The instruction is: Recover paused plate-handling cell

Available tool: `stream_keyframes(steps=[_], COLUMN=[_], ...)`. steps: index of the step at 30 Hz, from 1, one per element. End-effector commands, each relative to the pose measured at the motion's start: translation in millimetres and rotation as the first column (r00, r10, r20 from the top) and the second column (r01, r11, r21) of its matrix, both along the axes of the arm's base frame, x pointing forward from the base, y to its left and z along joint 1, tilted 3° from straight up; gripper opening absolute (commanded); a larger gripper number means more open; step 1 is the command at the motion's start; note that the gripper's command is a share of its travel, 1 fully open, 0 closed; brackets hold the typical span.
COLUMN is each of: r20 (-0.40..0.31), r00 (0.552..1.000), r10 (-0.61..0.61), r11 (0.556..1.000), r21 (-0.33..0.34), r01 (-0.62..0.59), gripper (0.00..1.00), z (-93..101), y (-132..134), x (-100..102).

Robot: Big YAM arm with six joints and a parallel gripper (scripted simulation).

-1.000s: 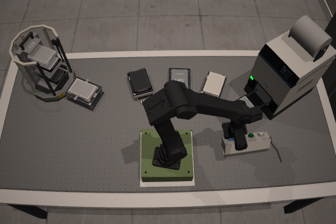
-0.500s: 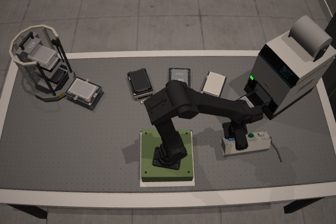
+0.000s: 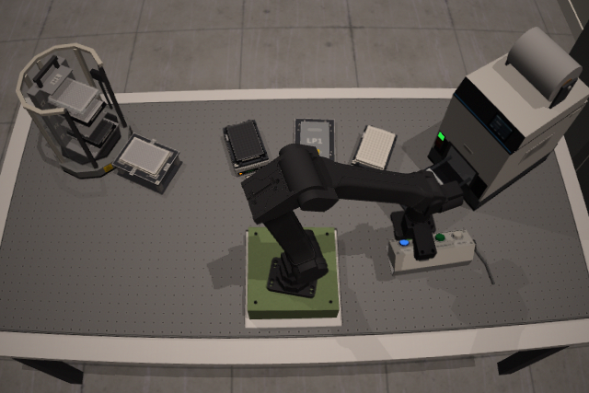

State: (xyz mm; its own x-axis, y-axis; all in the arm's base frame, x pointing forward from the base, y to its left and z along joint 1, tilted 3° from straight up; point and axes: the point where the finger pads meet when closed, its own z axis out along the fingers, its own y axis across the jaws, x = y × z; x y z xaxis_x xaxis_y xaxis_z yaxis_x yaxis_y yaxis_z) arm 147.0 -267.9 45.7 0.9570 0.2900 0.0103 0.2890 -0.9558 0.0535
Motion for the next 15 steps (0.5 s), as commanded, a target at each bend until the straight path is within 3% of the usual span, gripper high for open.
stream_keyframes(steps=[1, 7, 10, 15], r20=[0.026, 0.027, 0.012, 0.027], r00=[1.0, 1.0, 1.0, 1.0], r10=[-0.013, -0.013, -0.013, -0.013], r11=[0.999, 0.999, 1.0, 0.999], r21=[-0.049, -0.05, -0.024, -0.051], r01=[0.014, 0.014, 0.013, 0.014], gripper=[0.0, 0.0, 0.0, 0.0], z=[29.1, 41.8, 34.9, 54.5], y=[-20, -19, -17, -17], x=[11, 10, 10, 10])
